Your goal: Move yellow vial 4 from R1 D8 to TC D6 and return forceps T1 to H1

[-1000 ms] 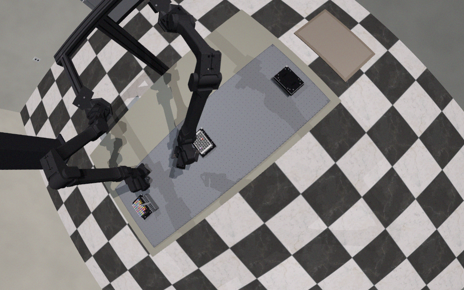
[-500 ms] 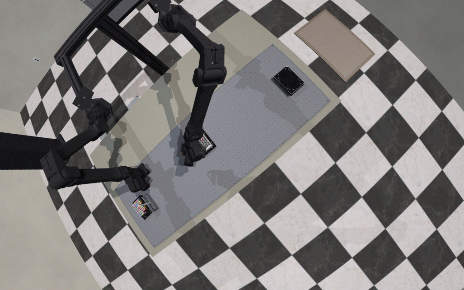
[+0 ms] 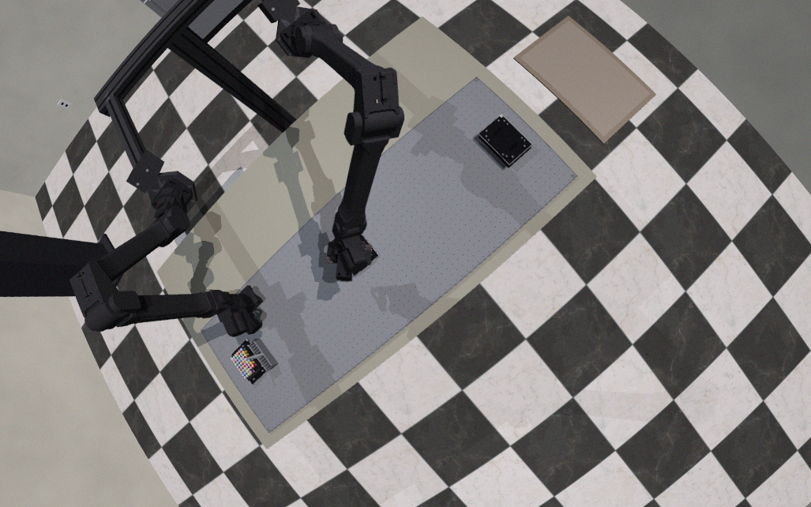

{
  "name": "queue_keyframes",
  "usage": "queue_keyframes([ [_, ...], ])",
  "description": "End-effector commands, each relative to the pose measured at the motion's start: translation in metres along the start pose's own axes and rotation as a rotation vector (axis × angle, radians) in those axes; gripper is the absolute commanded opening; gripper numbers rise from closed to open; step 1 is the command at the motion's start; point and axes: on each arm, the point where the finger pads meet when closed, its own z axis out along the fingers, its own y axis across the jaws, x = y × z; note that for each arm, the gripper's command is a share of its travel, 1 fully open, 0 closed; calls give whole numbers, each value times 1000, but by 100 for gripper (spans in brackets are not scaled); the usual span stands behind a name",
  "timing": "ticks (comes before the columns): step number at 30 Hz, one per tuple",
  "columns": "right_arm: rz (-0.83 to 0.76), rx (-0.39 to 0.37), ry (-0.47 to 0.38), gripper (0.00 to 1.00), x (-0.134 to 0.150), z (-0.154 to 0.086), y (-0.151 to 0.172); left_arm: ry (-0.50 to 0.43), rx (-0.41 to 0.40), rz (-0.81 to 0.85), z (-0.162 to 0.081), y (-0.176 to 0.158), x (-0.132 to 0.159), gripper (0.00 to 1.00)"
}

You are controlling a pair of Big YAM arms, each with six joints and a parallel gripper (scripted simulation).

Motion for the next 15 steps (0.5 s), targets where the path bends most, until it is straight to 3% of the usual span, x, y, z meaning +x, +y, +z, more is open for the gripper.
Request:
queue_keyframes([
  [1, 17, 4, -5, 24, -2, -2, -1, -12, -17, -45, -18, 26, -4, 100],
  [11, 17, 4, -5, 24, -2, -2, -1, -33, -30, -27, -25, 52, 11, 100],
  [14, 17, 4, -5, 24, -2, -2, -1, 7, -26, -95, -32, 38, 13, 100],
  [15, 17, 4, -5, 24, -2, -2, -1, 19, -41, -109, -31, 52, 23, 100],
])
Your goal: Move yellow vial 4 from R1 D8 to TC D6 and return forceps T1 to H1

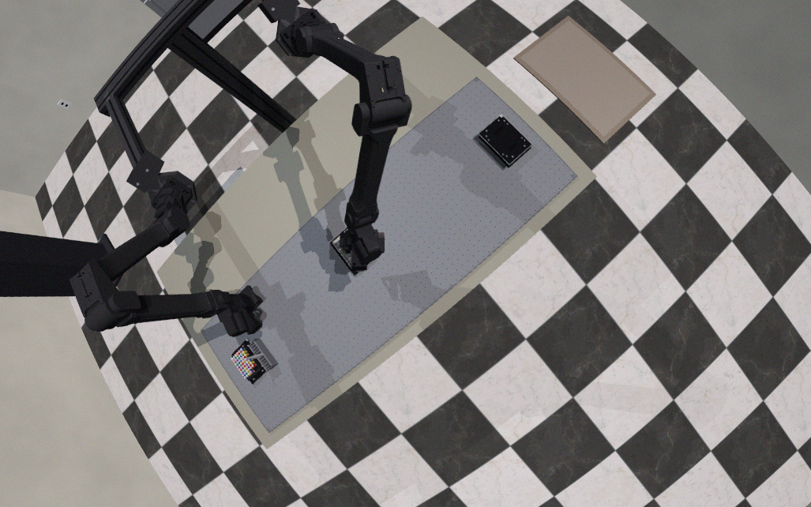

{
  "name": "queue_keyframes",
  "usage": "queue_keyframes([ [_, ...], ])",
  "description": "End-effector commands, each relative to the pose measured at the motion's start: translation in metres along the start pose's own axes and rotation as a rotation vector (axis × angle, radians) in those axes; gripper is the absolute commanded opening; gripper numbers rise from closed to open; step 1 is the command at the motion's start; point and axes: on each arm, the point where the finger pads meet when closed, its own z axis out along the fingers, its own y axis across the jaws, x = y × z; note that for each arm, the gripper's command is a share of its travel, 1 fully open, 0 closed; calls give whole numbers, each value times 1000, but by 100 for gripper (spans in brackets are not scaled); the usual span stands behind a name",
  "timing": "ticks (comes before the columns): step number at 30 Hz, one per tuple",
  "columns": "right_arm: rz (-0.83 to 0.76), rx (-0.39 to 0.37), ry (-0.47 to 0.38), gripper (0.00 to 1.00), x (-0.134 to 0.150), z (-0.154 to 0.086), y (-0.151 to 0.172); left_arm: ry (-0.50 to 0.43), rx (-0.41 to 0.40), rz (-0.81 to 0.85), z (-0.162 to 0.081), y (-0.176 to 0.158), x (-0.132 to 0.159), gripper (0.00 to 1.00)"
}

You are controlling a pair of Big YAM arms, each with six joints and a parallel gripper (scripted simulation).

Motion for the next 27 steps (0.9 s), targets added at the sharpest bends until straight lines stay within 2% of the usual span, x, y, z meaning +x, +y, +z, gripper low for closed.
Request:
queue_keyframes([
  [1, 17, 4, -5, 24, -2, -2, -1, -11, -15, -58, -17, 22, -5, 100],
  [13, 17, 4, -5, 24, -2, -2, -1, -34, -27, -40, -28, 53, 15, 100],
  [14, 17, 4, -5, 24, -2, -2, -1, -21, -42, -85, -29, 56, 19, 100],
  [16, 17, 4, -5, 24, -2, -2, -1, 8, -27, -111, -34, 41, 20, 100],
  [18, 17, 4, -5, 24, -2, -2, -1, 22, -45, -131, -34, 62, 35, 100],
  [27, 17, 4, -5, 24, -2, -2, -1, 0, -57, -112, -44, 83, 49, 100],
])
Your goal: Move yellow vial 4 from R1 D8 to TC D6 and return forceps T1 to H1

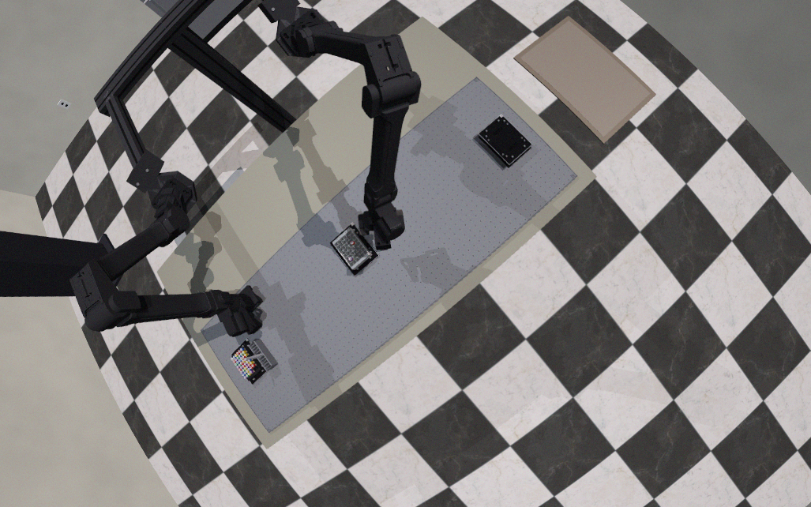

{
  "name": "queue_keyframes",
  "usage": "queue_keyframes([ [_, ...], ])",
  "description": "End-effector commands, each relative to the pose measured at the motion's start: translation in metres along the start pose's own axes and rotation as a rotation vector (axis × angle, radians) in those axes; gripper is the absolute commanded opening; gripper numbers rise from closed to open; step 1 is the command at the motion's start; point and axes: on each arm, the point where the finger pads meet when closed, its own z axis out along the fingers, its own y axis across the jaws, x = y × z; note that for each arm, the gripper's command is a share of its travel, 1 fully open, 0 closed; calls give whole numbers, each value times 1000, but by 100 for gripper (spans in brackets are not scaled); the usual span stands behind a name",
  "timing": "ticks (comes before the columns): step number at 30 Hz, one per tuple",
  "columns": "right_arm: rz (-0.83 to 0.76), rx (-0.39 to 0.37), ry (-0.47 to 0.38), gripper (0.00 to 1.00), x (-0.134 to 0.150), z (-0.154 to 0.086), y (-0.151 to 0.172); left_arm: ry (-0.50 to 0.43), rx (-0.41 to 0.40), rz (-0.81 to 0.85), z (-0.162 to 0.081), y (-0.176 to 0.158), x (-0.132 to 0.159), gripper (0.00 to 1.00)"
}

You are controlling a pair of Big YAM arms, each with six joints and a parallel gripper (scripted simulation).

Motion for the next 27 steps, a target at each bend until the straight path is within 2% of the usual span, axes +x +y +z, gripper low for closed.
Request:
queue_keyframes([
  [1, 17, 4, -5, 24, -2, -2, -1, -44, -27, 1, -17, 22, -9, 100],
  [3, 17, 4, -5, 24, -2, -2, -1, -33, -42, -44, -19, 28, -4, 100],
  [5, 17, 4, -5, 24, -2, -2, -1, 0, -34, -74, -24, 18, 1, 100],
  [6, 17, 4, -5, 24, -2, -2, -1, 7, -46, -87, -24, 28, 8, 100],
  [19, 17, 4, -5, 24, -2, -2, -1, -14, -58, -71, -39, 63, 34, 100],
  [23, 17, 4, -5, 24, -2, -2, -1, 38, -83, -164, -45, 68, 50, 100],
  [27, 17, 4, -5, 24, -2, -2, -1, 14, -90, -168, -52, 81, 57, 100],
])
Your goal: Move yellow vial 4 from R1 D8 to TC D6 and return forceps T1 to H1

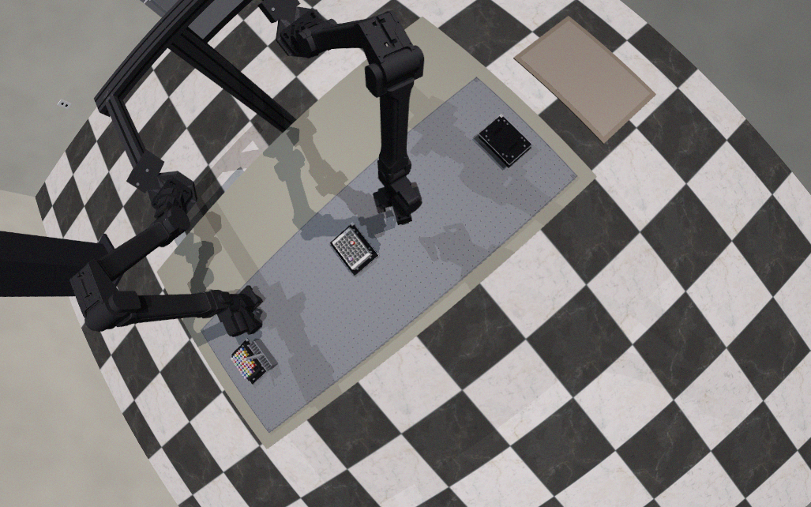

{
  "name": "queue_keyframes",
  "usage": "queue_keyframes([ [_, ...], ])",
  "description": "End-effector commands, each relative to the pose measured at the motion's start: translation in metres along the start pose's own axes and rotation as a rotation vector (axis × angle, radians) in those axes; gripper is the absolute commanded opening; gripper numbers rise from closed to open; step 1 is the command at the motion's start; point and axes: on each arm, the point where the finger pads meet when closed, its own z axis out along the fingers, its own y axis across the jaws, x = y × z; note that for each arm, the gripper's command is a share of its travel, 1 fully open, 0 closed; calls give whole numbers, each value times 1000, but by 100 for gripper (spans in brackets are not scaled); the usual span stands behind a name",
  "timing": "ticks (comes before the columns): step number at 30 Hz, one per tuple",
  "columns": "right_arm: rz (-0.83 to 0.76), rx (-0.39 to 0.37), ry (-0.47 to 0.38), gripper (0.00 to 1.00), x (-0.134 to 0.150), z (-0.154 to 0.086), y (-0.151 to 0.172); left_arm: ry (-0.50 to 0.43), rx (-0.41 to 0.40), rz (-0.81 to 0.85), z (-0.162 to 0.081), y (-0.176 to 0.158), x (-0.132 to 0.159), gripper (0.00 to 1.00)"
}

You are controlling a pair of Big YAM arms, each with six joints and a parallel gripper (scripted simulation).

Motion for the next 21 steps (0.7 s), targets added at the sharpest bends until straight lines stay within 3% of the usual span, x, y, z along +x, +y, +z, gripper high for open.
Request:
queue_keyframes([
  [1, 17, 4, -5, 24, -2, -2, -1, -41, -26, -35, -16, 18, -10, 100],
  [7, 17, 4, -5, 24, -2, -2, -1, -40, -26, -12, -22, 31, 3, 100],
  [11, 17, 4, -5, 24, -2, -2, -1, 11, -56, -108, -29, 39, 21, 100],
  [21, 17, 4, -5, 24, -2, -2, -1, -14, -60, -87, -41, 59, 37, 100],
])
